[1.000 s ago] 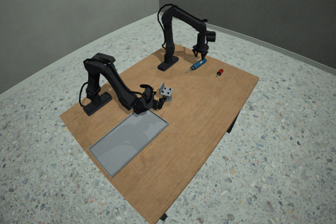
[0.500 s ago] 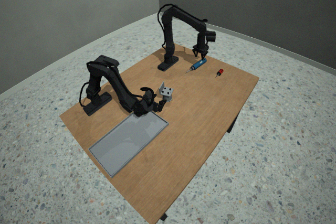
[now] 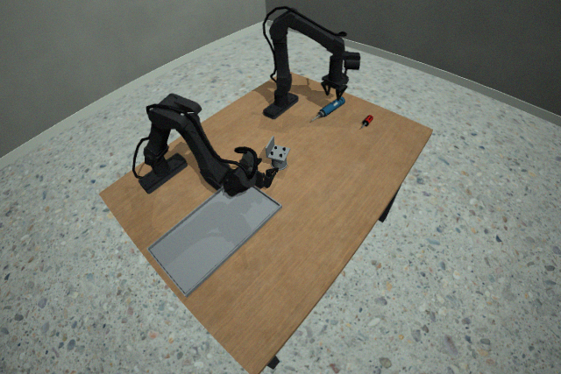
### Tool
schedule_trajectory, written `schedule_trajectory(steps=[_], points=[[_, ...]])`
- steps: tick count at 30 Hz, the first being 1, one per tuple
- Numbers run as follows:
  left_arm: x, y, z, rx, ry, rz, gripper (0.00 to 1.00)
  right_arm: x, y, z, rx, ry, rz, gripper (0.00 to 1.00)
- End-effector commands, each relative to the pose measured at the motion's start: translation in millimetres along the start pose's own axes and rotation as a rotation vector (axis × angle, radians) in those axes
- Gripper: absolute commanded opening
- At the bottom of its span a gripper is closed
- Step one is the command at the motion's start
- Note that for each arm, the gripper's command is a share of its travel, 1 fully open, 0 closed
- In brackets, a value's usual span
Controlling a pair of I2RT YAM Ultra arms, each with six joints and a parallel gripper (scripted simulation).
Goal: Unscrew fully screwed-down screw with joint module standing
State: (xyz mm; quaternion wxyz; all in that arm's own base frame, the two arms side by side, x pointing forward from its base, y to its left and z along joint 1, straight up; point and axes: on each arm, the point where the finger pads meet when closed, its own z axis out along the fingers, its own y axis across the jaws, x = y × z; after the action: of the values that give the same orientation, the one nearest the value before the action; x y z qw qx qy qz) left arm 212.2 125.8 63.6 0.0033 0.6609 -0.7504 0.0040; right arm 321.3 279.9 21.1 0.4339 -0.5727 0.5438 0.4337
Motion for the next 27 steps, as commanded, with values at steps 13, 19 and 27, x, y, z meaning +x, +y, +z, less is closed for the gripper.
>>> schedule_trajectory(steps=[13,19,27], points=[[-3.0,-1.6,-3.7,0.007,-0.017,-0.006,0.65,-2.1,-2.4,-1.3,0.008,-0.002,0.003,0.86],[-3.0,-1.6,-3.7,0.007,-0.017,-0.006,0.65,8.5,2.4,-4.2,0.012,0.007,0.043,0.86],[-3.0,-1.6,-3.7,0.007,-0.017,-0.006,0.65,5.6,1.4,-5.1,0.017,0.008,0.044,0.86]])
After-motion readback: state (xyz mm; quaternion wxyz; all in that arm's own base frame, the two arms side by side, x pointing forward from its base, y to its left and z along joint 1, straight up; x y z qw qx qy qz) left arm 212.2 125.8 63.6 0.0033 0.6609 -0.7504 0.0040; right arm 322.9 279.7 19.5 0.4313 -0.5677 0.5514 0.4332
